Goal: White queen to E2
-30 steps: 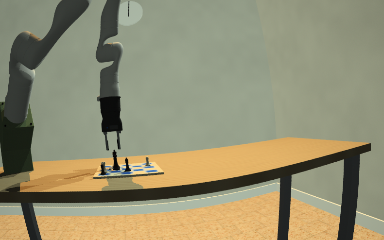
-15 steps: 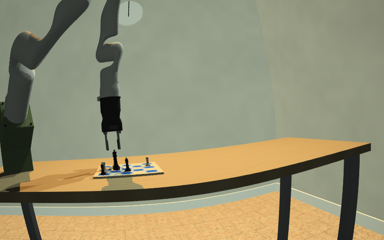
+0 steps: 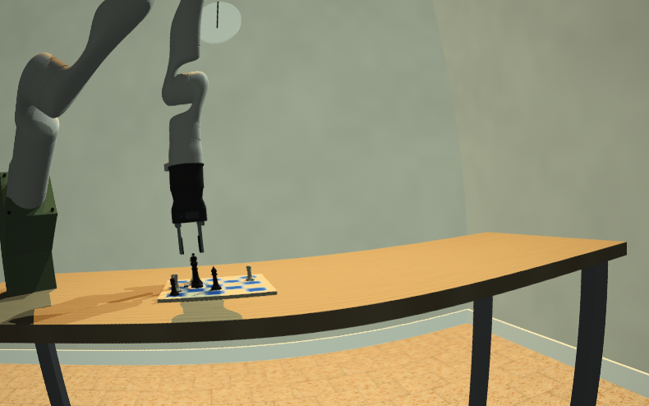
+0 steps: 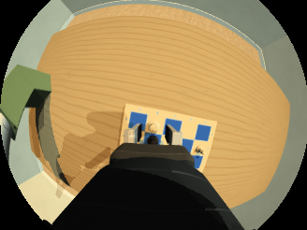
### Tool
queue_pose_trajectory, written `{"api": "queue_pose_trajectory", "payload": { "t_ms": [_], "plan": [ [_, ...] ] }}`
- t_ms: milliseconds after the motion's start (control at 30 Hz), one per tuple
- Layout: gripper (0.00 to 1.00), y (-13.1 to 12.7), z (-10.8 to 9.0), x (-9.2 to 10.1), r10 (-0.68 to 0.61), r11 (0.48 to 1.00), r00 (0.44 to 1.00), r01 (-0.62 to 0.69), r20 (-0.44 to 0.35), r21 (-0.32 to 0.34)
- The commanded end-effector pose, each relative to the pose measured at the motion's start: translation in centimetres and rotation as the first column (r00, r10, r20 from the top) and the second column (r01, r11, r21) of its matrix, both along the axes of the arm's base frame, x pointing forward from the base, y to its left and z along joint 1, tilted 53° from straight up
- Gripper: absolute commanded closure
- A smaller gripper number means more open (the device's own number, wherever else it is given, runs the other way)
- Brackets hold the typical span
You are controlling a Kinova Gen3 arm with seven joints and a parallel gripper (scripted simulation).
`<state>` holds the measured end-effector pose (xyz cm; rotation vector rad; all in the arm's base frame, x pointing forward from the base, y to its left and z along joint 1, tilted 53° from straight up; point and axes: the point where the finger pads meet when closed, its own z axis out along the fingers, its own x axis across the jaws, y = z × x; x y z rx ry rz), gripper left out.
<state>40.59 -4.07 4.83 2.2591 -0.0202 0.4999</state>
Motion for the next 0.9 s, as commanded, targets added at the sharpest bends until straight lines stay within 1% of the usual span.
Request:
{"api": "queue_pose_trajectory", "payload": {
  "t_ms": [0,233,867],
  "plan": [
    [0.21,0.1,0.0,0.0,0.001,1.0,1.0,-0.001,0.0,0.001],
    [0.21,-0.3,-0.3,0.2,0.001,1.0,1.0,-0.001,0.0,0.001],
    [0.21,-2.7,-2.3,1.3,0.001,1.0,1.0,-0.001,0.0,0.001]
  ]
}}
